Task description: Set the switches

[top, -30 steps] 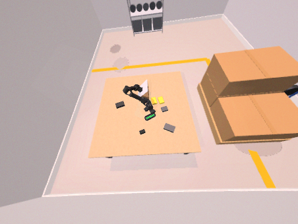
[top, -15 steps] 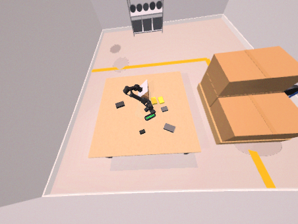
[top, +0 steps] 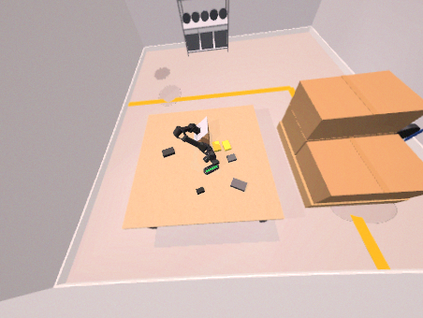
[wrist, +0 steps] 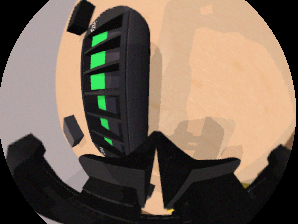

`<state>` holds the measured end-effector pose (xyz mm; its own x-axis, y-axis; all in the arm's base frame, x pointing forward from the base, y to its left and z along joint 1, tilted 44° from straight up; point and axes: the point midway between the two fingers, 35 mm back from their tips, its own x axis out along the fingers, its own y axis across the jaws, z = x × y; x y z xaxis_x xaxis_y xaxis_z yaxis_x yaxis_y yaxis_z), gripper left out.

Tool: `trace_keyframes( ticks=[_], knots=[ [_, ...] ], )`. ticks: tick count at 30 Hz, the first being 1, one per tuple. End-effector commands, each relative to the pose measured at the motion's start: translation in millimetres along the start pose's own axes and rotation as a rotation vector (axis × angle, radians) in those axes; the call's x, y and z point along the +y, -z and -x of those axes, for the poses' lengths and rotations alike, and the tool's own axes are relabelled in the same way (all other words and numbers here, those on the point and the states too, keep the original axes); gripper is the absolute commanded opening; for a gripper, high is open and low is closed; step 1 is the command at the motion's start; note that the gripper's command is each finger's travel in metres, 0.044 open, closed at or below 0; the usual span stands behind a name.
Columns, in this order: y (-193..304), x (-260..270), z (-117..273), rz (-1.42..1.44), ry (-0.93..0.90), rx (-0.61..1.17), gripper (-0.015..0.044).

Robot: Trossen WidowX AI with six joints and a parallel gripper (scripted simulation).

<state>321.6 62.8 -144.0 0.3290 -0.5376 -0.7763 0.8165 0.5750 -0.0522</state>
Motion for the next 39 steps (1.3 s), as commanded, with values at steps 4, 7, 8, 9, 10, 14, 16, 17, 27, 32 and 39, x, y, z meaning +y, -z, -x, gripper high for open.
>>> trace_keyframes(
  ticks=[4,7,8,9,10,14,16,17,27,32,39],
  knots=[
    [-0.4,8.7,-1.6,0.000,-0.006,-0.003,0.0000],
    [0.0,11.7,-2.4,-0.001,-0.006,-0.003,0.0000],
    [0.0,12.5,-2.6,-0.001,-0.006,-0.003,0.0000],
    [0.1,13.4,-2.9,-0.001,-0.006,-0.003,0.0000],
    [0.1,14.5,-3.2,-0.001,-0.006,-0.003,0.0000],
    [0.4,18.3,-4.3,-0.001,-0.006,-0.003,0.0000],
    [0.4,19.8,-4.7,-0.001,-0.006,-0.003,0.0000],
    [0.4,20.8,-5.0,-0.001,-0.006,-0.003,0.0000],
    [0.2,30.1,-7.6,-0.001,-0.007,-0.003,0.0000],
    [-0.2,34.7,-8.9,-0.002,-0.007,-0.003,0.0000],
    [-0.6,40.2,-10.4,-0.002,-0.008,-0.003,0.0000]
  ],
)
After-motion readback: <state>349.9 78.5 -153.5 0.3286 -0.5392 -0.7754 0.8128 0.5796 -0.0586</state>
